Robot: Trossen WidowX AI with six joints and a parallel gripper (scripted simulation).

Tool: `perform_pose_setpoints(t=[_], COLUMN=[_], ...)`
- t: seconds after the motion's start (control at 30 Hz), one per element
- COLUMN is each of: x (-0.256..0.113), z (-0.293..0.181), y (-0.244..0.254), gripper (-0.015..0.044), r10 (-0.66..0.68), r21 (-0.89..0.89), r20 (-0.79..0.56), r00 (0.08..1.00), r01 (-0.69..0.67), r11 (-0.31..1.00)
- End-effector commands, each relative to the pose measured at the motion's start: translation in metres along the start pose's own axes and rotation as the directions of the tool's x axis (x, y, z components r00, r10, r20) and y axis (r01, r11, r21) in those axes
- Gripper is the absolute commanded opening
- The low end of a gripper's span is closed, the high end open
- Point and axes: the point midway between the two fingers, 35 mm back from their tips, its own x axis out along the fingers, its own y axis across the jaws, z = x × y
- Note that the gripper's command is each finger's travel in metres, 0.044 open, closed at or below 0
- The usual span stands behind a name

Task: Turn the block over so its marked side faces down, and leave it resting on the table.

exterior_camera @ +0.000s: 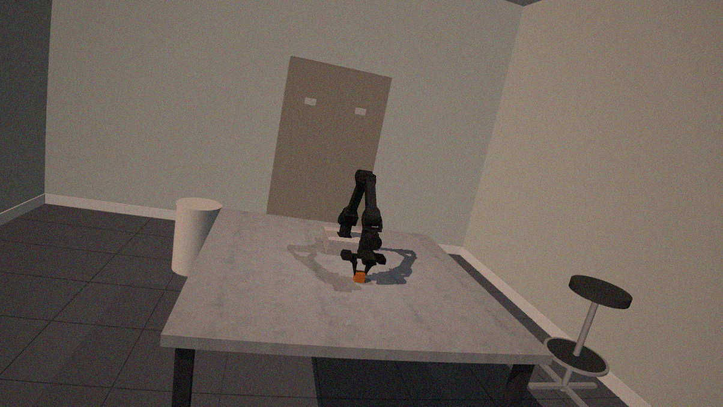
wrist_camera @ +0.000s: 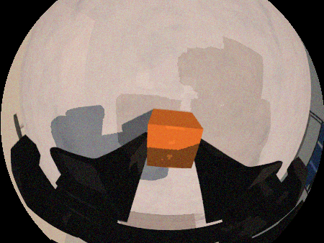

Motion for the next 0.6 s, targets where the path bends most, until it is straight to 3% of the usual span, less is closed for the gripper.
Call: perform_pose_setpoints(t=[0.0,0.07,0.2,0.57], x=[0.000,-0.010,-0.029,-0.024], z=[-0.001,0.000,0.000,0.001], y=[0.001,0.001,0.001,0.001], gripper=[0.0038,0.0000,0.0000,0.0000], r10=[0.005,0.005,0.005,0.005], r21=[-0.003,-0.003,-0.003,-0.004], r20=[-0.004,-0.004,-0.004,0.083], r00=[1.000,1.000,1.000,0.997], r01=[-0.005,-0.005,-0.005,-0.004], r11=[1.000,1.000,1.000,1.000])
